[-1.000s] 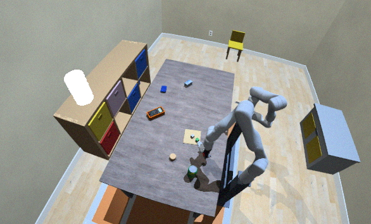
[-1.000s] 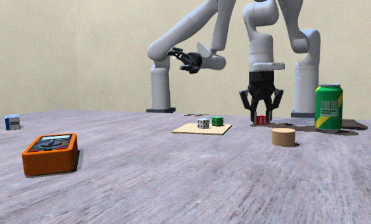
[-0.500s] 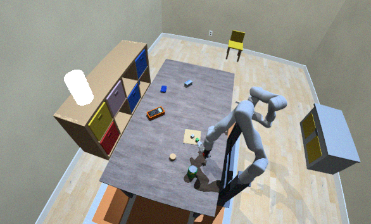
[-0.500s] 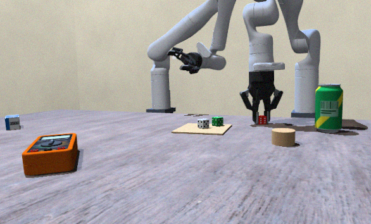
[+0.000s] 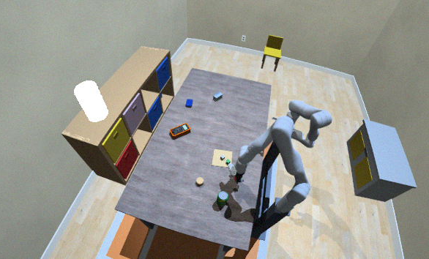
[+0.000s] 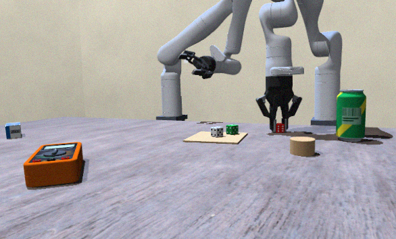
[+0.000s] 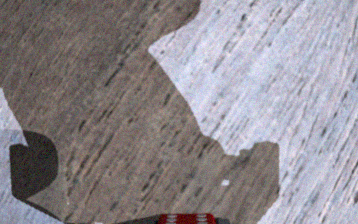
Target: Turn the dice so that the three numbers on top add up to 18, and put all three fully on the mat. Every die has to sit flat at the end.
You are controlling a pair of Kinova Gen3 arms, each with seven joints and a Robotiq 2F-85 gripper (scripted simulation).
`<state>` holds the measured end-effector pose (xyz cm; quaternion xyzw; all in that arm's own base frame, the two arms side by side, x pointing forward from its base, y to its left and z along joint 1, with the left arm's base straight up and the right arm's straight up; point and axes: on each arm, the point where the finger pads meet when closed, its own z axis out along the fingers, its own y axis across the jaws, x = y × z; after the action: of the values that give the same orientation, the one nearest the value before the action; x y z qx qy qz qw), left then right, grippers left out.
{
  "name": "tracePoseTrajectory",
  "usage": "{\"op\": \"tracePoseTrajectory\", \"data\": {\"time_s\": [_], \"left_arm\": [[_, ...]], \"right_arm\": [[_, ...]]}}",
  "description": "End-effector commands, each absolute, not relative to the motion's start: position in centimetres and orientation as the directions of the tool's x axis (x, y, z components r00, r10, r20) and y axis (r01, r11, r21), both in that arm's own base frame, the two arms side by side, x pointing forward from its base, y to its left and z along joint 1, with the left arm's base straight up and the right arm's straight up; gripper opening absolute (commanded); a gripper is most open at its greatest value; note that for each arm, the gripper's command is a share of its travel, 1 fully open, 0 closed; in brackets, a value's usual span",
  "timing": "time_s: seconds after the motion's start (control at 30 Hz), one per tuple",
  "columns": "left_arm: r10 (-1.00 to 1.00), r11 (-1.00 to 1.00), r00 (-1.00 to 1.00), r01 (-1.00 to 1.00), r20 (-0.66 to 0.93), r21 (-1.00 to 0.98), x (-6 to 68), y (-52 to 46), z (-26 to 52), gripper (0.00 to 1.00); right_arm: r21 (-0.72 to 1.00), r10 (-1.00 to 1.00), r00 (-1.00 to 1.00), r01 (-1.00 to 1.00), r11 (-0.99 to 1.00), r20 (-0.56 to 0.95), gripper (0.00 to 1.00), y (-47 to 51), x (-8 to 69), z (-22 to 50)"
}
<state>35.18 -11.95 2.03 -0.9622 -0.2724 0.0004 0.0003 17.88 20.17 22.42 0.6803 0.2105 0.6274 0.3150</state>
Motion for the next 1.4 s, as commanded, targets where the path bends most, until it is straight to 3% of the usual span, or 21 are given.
{"op": "tracePoseTrajectory", "data": {"time_s": [0.0, 0.73, 1.37], "left_arm": [[0.524, -0.852, 0.852, 0.524, 0.000, 0.000, 35.2, -12.0, 2.1, 0.287], [0.524, -0.852, 0.852, 0.524, 0.000, 0.000, 35.2, -12.0, 2.5, 0.287], [0.524, -0.852, 0.852, 0.524, 0.000, 0.000, 35.2, -12.0, 10.4, 0.287]], "right_arm": [[0.692, 0.681, 0.124, -0.109, -0.714, 0.722, 1.000, 20.2, 17.9, 22.5], [0.692, 0.681, 0.124, -0.109, -0.714, 0.722, 1.000, 20.2, 17.9, 22.5], [0.692, 0.681, 0.124, -0.109, -0.714, 0.722, 1.000, 20.2, 17.9, 22.5]]}}
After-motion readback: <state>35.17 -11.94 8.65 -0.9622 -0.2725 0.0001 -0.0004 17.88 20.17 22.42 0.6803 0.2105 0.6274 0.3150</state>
